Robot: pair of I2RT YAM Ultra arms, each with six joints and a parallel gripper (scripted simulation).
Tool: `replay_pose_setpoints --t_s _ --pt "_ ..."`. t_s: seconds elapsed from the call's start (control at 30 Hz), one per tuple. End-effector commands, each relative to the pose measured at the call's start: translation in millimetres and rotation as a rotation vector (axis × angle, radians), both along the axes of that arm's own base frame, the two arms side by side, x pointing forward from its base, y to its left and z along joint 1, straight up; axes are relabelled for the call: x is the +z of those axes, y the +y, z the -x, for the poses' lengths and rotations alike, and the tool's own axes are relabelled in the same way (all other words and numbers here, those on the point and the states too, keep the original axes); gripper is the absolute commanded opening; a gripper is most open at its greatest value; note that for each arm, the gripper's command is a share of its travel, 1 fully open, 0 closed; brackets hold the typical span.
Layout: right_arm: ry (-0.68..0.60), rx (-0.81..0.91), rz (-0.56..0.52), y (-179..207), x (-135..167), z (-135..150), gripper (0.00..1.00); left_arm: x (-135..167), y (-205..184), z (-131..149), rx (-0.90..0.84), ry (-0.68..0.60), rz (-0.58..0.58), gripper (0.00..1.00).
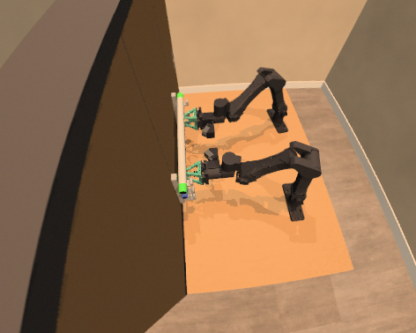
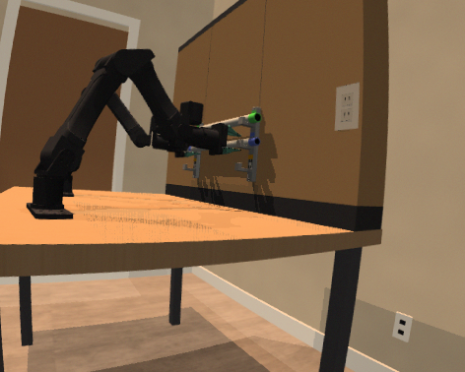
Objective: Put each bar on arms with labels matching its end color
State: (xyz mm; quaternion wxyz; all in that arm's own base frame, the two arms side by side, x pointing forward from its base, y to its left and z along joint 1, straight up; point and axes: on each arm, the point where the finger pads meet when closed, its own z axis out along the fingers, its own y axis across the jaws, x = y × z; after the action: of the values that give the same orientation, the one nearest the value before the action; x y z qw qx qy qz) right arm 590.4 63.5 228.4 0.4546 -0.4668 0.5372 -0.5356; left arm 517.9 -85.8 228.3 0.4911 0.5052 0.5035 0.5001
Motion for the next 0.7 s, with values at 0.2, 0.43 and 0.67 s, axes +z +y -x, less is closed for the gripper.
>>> replay_pose_setpoints --t_s 0.2,0.43,0.67 --pt "-0.018 0.002 -0.009 -1.4 2.7 0.6 0.61 2.8 5.0 -0.1 0.006 -0.020 0.011 0.62" --pt "-0.018 0.002 -0.009 -1.4 2.7 0.6 0.69 2.8 5.0 -0.1 0.006 -0.020 0.011 0.70" --pt "-0.018 0.002 -0.009 -0.1 2.7 9.1 0.69 2.8 4.9 8.5 0.006 -0.020 0.011 0.70"
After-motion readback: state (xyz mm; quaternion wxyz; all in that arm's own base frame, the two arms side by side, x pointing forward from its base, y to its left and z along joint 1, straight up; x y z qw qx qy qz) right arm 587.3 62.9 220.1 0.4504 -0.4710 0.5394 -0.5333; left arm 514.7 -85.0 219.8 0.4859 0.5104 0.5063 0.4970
